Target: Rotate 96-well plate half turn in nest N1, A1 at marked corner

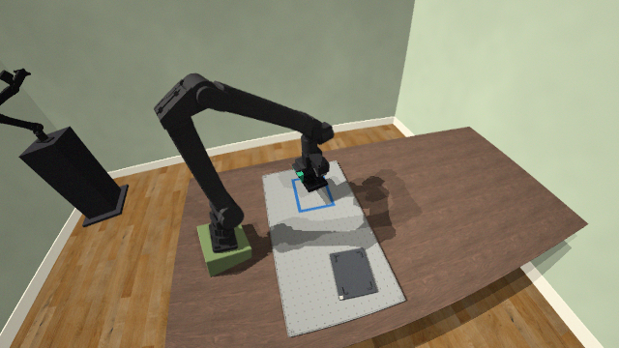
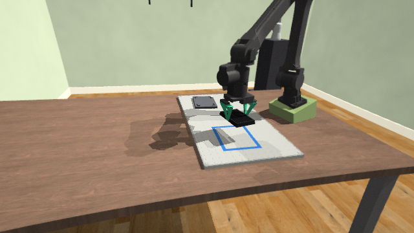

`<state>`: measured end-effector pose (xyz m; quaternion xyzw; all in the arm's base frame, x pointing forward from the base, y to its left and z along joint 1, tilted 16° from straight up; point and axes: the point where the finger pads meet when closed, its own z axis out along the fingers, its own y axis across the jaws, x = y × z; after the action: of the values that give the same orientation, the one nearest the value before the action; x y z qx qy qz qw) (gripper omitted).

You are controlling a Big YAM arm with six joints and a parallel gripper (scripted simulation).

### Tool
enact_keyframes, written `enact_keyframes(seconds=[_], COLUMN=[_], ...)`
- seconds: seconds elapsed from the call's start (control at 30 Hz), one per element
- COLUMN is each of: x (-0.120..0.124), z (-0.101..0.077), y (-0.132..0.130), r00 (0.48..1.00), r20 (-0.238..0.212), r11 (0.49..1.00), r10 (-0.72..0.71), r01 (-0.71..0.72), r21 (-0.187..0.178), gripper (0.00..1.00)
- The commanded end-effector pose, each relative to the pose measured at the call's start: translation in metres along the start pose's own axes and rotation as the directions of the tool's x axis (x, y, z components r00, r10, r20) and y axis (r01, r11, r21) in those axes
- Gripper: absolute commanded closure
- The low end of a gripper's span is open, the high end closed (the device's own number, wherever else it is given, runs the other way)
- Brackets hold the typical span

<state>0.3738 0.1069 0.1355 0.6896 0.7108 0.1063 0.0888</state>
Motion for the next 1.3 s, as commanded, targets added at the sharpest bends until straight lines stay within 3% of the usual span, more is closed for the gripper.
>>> enact_keyframes(seconds=[0.0,0.17,1.27], x=[0.0019,0.0020,0.0028], z=[-0.0060,-0.0062,-0.0118], y=[0.0108,0.0110,0.0142], r00=[0.995,0.969,0.972], r20=[-0.001,0.003,0.002], r11=[0.994,0.969,0.971], r10=[-0.103,-0.245,-0.234], r01=[0.103,0.245,0.234], r21=[-0.028,-0.029,-0.039], gripper=[1.00,1.00,1.00])
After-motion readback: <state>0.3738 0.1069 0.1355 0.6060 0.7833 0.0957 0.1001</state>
